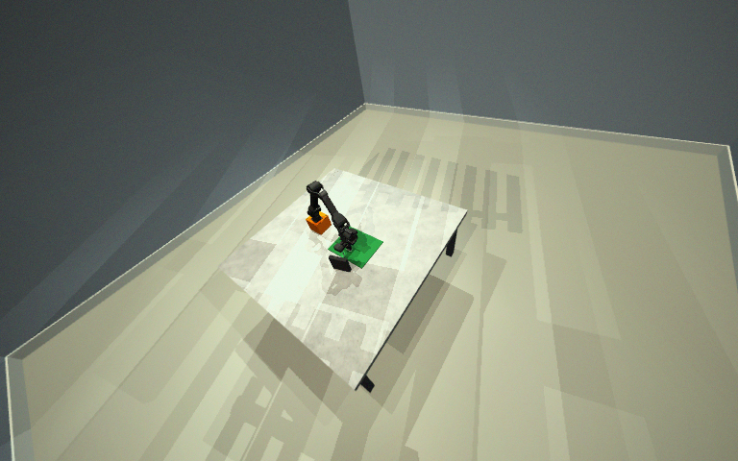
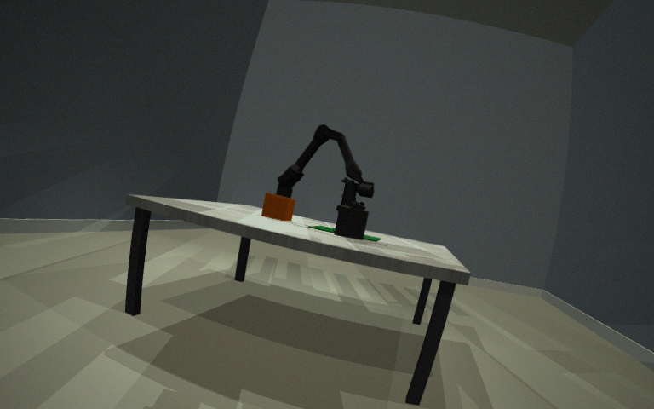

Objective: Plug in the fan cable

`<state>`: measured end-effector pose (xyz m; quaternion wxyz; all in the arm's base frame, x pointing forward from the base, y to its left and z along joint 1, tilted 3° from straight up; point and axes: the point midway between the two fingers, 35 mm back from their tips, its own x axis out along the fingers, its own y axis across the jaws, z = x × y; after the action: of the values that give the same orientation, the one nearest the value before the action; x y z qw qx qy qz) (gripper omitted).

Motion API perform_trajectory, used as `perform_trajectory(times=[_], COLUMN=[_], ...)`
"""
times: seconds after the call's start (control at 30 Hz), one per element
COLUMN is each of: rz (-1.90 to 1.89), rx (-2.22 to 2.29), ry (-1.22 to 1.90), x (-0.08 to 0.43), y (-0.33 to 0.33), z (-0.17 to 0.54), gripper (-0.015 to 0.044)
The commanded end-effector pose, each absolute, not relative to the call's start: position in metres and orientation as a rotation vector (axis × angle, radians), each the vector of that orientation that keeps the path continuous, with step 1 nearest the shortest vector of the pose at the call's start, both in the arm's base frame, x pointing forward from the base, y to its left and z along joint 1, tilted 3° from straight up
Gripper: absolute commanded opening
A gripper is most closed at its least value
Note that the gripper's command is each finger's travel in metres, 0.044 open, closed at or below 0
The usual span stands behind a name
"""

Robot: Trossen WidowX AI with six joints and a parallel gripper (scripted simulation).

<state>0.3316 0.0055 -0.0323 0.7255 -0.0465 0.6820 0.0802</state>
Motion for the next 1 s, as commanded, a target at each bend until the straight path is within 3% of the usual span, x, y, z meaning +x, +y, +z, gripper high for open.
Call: perform_trajectory(times=[0.0, 0.33, 0.57, 0.8, 0.97], rz=[0.18, 0.177, 0.179, 0.179, 0.179], rx=[-0.102, -0.103, -0.102, -0.102, -0.103], ry=[1.503, 1.505, 1.503, 1.503, 1.508], x=[0.332, 0.331, 0.329, 0.327, 0.276], y=[0.006, 0.006, 0.003, 0.002, -0.009], z=[-0.036, -0.033, 0.019, 0.022, 0.023], gripper=[0.0, 0.026, 0.026, 0.026, 0.026])
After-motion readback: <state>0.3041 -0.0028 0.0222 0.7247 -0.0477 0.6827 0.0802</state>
